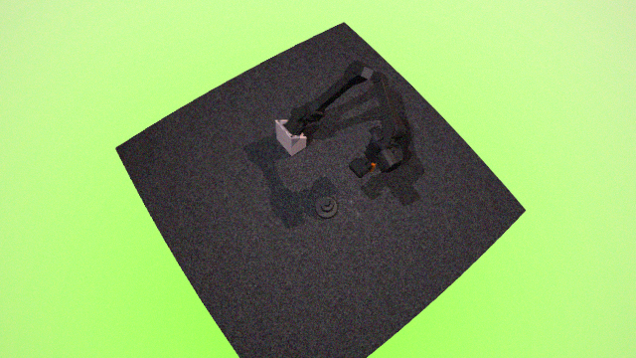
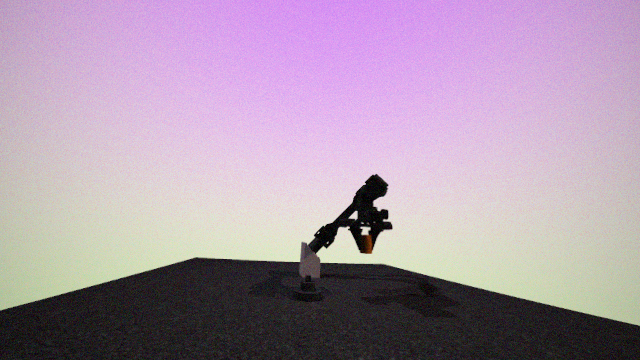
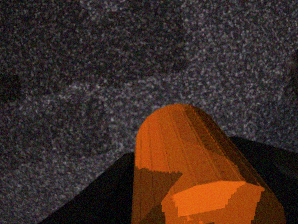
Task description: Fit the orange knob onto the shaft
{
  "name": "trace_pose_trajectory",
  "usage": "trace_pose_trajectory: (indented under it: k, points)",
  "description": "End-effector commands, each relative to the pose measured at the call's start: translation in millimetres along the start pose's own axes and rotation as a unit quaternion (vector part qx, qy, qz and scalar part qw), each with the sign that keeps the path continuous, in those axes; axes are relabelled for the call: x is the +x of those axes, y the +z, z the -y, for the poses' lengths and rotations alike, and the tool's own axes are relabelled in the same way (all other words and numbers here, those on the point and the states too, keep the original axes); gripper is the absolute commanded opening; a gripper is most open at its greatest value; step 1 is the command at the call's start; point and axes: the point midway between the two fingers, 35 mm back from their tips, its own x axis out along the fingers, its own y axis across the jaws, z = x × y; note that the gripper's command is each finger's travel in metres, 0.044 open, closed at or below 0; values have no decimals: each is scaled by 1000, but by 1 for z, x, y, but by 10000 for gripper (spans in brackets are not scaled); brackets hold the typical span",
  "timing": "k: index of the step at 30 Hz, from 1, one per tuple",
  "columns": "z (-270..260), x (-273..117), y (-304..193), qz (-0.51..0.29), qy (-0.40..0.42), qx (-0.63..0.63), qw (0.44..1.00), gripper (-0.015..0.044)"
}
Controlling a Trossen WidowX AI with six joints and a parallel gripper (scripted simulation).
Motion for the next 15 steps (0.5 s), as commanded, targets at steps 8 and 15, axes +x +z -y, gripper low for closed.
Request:
trace_pose_trajectory:
  k: [8, 15]
  points:
    - [38, 6, 7, 1, -5, 0, 1000, 0]
    - [60, 11, 9, 1, -6, 1, 1000, 0]
